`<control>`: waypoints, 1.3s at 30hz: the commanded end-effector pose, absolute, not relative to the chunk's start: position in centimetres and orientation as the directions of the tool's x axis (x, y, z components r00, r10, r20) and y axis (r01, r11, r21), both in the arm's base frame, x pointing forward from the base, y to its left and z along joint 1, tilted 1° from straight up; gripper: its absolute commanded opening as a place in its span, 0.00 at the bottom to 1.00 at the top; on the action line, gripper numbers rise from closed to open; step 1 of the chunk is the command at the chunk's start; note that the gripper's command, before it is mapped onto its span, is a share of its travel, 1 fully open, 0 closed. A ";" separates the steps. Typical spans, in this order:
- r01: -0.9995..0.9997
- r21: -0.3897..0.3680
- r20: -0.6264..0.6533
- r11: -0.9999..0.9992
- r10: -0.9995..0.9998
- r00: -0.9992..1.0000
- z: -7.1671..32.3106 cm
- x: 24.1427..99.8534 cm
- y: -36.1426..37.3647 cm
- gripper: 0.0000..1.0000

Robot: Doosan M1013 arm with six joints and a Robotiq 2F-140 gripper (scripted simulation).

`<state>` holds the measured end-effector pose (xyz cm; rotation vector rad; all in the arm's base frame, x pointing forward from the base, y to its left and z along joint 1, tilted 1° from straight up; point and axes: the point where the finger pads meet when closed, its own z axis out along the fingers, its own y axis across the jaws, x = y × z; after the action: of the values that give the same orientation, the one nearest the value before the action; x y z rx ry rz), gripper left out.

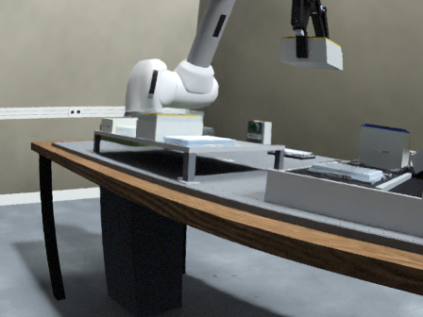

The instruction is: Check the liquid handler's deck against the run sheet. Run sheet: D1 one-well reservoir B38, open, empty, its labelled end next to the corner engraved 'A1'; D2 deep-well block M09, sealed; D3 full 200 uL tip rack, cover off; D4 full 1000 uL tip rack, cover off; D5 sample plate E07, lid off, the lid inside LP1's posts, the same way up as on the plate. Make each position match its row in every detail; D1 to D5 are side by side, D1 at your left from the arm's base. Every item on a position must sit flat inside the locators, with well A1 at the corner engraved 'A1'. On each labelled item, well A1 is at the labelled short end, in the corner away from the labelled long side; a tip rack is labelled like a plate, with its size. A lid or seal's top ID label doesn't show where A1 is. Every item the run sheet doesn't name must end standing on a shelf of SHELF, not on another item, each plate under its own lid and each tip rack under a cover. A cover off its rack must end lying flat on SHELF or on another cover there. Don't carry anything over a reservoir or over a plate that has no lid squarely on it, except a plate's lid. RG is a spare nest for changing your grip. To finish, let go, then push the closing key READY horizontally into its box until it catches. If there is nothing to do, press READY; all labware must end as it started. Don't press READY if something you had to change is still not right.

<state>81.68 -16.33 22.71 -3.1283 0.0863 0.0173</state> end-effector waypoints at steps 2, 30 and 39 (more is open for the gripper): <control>-0.055 -0.008 -0.006 -0.998 -0.055 0.998 22.7 81.6 -16.7 0.10; -0.353 -0.006 -0.008 -0.936 -0.353 0.936 22.7 81.6 -16.7 0.10; -0.480 -0.005 -0.009 -0.877 -0.480 0.877 22.7 81.6 -16.7 0.10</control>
<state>81.67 -16.36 22.71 -3.0590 0.6711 0.0206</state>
